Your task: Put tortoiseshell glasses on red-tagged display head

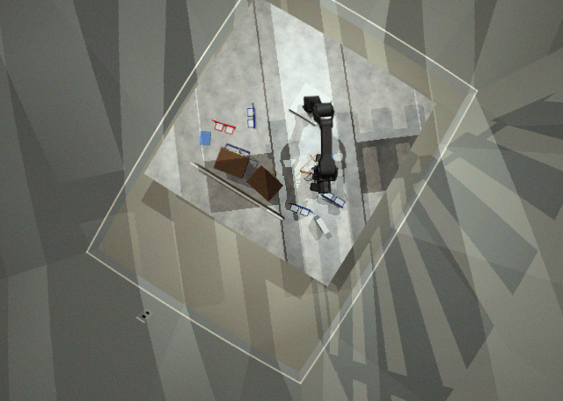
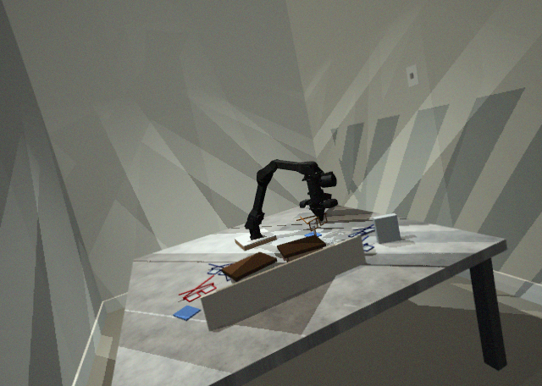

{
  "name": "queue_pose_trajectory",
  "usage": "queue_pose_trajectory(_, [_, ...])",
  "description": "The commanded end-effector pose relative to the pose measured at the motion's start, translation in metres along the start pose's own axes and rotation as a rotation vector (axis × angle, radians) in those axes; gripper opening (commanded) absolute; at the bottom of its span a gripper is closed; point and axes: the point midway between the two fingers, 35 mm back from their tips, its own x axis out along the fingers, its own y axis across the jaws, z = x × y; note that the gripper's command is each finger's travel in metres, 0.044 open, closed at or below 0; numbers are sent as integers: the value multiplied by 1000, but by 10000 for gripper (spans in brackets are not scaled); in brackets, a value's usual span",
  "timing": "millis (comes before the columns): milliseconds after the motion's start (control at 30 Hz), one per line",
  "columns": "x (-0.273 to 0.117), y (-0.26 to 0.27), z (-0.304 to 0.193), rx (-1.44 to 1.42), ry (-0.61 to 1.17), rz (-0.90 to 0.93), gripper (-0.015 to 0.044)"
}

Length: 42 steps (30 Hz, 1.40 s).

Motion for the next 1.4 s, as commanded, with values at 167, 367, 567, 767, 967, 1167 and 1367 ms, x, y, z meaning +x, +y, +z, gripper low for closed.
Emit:
queue_pose_trajectory(167, [38,3,0,3,2,12,0])
queue_pose_trajectory(367, [44,3,-1,3,2,12,0])
queue_pose_trajectory(567, [44,-1,-4,3,3,11,0])
queue_pose_trajectory(767, [44,-4,-7,3,3,11,0])
queue_pose_trajectory(967, [44,-7,-9,3,3,11,0])
queue_pose_trajectory(1167, [44,-10,-12,3,3,11,0])
queue_pose_trajectory(1367, [44,-13,-15,3,4,10,0])
